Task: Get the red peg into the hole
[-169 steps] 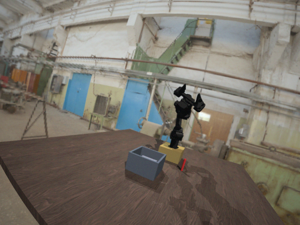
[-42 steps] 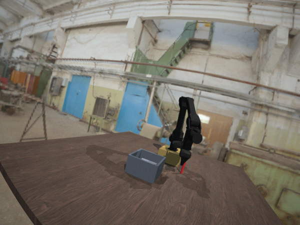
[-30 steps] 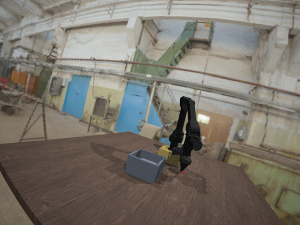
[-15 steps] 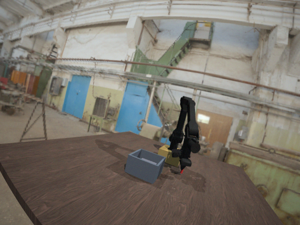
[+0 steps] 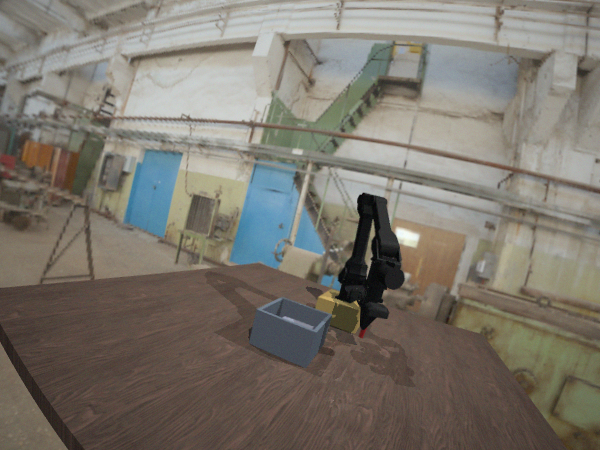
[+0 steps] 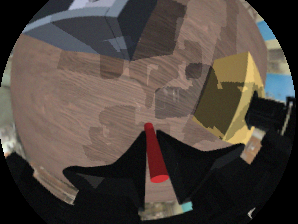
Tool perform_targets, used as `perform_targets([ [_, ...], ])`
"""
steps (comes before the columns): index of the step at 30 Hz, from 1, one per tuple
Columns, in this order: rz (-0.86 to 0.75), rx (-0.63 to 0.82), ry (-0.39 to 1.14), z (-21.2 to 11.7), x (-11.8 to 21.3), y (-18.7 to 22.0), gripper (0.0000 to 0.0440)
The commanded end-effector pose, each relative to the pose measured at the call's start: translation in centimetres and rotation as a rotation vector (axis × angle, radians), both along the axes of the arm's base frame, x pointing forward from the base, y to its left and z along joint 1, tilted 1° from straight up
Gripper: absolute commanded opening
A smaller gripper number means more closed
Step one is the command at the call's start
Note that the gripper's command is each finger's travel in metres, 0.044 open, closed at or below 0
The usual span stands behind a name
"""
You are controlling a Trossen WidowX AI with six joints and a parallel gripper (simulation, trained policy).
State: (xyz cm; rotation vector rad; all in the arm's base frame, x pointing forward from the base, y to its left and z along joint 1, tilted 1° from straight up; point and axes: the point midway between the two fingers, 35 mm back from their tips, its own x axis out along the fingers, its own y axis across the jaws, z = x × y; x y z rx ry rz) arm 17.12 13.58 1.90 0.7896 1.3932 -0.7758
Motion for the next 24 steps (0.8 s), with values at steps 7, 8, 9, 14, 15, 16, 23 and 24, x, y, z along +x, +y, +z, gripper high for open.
perform_targets([
  [7, 0.069, -0.018, -0.09, 3.8, 2.7, -0.5, 0.0],
  [8, 0.073, -0.02, -0.098, 4.2, 3.0, -0.6, 0.0],
  [9, 0.077, -0.022, -0.107, 4.6, 3.3, -0.7, 0.0],
  [14, 0.091, -0.035, -0.144, 6.4, 5.0, -1.4, 0.0],
  [15, 0.091, -0.038, -0.151, 6.7, 5.3, -1.5, 0.0],
  [16, 0.091, -0.04, -0.158, 7.0, 5.7, -1.7, 0.0],
  [23, 0.069, -0.058, -0.186, 8.2, 8.1, -3.6, 0.0],
  [24, 0.064, -0.06, -0.189, 8.3, 8.5, -3.9, 0.0],
])
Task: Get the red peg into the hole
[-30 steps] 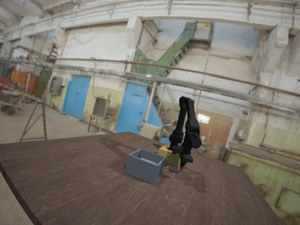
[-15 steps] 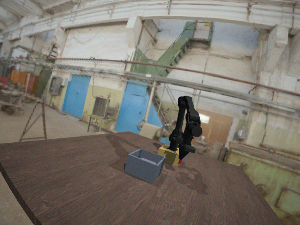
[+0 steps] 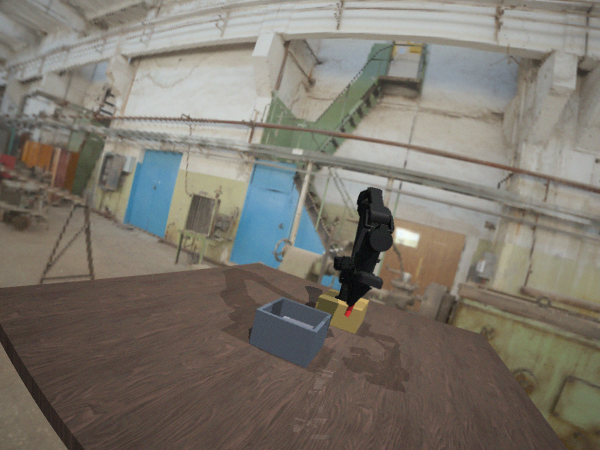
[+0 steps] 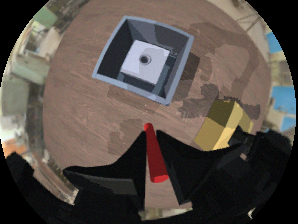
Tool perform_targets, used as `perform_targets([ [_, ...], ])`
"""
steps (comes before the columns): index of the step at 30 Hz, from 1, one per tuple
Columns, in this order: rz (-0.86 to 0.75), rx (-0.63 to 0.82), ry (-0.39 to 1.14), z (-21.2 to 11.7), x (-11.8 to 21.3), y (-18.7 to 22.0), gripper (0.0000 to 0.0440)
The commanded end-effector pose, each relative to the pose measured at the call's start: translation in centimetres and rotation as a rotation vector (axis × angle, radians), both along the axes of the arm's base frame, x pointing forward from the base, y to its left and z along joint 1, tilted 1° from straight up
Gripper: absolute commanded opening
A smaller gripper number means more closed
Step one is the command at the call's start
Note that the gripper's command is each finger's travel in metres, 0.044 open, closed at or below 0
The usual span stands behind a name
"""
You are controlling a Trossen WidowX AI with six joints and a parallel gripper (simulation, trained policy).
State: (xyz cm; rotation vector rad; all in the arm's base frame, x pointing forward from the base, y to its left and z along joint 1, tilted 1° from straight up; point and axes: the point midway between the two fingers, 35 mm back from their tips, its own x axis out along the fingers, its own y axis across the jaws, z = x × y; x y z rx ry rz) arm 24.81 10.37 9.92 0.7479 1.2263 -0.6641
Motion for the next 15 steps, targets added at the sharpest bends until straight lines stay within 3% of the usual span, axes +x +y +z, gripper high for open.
perform_targets([
  [1, -0.014, -0.01, -0.009, 0.4, 1.1, -1.0, 0.0],
  [15, -0.093, -0.025, -0.04, 0.8, 5.1, -5.5, 0.0],
])
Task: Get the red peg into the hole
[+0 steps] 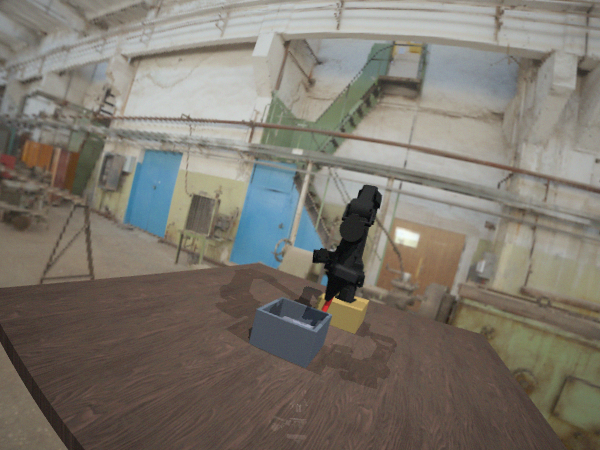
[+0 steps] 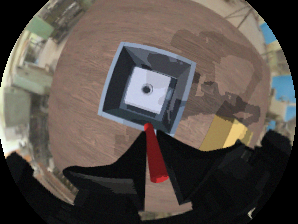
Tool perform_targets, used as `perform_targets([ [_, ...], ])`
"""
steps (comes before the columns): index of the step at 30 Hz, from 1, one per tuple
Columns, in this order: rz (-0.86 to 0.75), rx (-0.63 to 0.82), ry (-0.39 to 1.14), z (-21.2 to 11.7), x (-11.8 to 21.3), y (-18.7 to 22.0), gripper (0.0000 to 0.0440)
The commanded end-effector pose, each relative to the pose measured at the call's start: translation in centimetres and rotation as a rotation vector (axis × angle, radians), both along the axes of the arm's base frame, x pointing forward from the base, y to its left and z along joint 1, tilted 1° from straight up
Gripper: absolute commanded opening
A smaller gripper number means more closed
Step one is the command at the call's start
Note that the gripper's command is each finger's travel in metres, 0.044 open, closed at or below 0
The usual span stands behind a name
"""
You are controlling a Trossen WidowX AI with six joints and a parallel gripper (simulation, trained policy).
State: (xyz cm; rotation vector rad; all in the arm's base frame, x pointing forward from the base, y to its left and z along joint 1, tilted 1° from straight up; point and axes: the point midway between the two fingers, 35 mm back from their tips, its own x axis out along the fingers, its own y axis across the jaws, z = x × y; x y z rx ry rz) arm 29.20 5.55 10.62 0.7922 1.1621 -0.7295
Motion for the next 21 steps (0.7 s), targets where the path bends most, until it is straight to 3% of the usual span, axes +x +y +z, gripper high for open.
perform_targets([
  [1, -0.016, -0.004, -0.01, 0.0, 1.0, -1.0, 0.0],
  [21, -0.082, 0.022, 0.037, -3.4, 4.4, -5.3, 0.001],
])
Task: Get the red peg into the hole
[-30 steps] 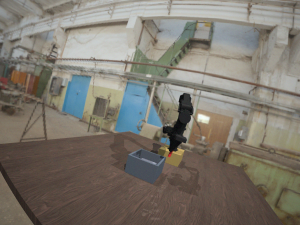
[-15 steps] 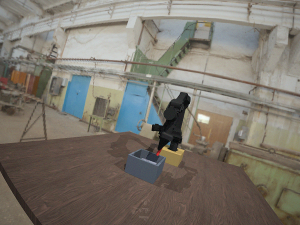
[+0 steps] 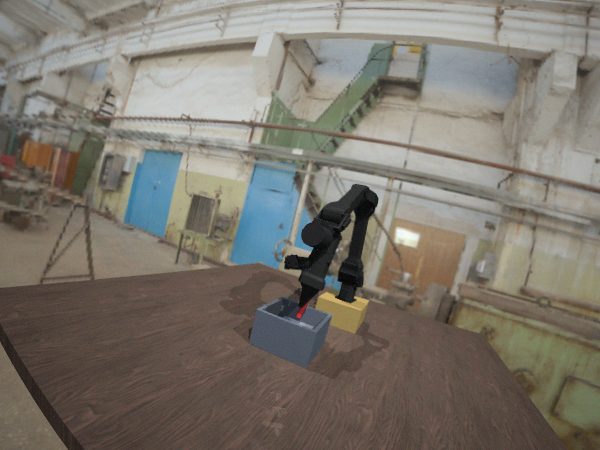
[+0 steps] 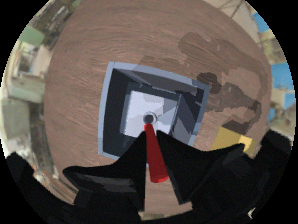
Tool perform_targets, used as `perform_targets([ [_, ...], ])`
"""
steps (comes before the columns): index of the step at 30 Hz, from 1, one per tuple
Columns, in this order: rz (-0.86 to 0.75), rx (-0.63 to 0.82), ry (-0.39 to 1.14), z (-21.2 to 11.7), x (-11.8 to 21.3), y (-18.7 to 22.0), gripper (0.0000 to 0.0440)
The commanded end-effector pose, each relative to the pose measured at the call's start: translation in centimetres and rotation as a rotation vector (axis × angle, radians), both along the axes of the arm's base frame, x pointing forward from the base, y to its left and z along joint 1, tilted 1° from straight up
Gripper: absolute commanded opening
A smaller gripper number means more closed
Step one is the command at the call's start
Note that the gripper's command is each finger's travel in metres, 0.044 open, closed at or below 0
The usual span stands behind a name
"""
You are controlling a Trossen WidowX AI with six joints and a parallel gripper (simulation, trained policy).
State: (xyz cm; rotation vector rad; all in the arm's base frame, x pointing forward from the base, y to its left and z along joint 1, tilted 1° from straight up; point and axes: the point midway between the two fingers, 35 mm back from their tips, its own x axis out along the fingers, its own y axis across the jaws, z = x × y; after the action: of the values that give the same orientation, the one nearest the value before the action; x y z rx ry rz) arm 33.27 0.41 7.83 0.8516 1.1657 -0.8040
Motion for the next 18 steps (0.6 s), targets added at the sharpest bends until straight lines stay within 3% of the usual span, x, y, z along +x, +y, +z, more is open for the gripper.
perform_targets([
  [1, 0.004, 0.006, 0.016, -1.0, 0.4, -0.3, 0.001],
  [4, 0.011, 0.005, 0.037, -2.0, 0.5, -0.5, 0.004],
  [8, 0.03, -0.001, 0.062, -3.1, 0.7, -0.9, 0.0139],
  [12, 0.038, -0.004, 0.083, -3.6, 1.1, -1.2, 0.0156],
  [18, 0.05, -0.006, 0.059, -3.3, 2.9, -1.9, 0.0295],
])
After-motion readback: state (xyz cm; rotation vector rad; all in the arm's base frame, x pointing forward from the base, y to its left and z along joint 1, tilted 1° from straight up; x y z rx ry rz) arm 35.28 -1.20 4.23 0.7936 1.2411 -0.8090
